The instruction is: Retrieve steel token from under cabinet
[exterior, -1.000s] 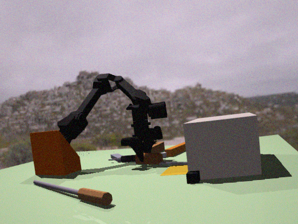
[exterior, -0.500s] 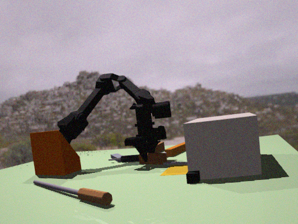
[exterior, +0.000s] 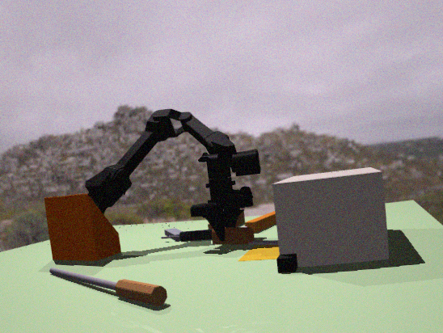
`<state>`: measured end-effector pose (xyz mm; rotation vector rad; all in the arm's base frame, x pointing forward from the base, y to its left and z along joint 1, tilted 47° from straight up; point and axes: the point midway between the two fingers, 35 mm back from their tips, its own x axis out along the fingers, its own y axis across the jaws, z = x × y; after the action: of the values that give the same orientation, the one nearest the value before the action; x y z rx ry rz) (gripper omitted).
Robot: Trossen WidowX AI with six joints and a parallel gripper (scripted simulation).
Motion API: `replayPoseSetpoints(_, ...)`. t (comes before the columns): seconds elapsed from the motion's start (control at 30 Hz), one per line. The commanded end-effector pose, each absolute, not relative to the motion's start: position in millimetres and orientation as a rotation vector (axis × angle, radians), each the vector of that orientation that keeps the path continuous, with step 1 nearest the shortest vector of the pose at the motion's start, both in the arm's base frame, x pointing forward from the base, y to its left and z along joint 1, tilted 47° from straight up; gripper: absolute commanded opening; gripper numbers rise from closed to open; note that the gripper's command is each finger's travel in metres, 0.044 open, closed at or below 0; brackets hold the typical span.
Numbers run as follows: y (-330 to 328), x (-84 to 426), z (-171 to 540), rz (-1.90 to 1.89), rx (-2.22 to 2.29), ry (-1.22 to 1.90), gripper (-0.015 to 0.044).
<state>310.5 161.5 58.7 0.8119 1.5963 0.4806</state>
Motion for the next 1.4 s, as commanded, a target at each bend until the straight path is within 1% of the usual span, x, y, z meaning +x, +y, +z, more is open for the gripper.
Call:
replayPoseSetpoints(0.0,161.2,317.1,58.5,0.487,0.81,1.593,0.0)
replayPoseSetpoints(1.37,156.9,360.2,51.9,0.488,0.809,1.59,0.0)
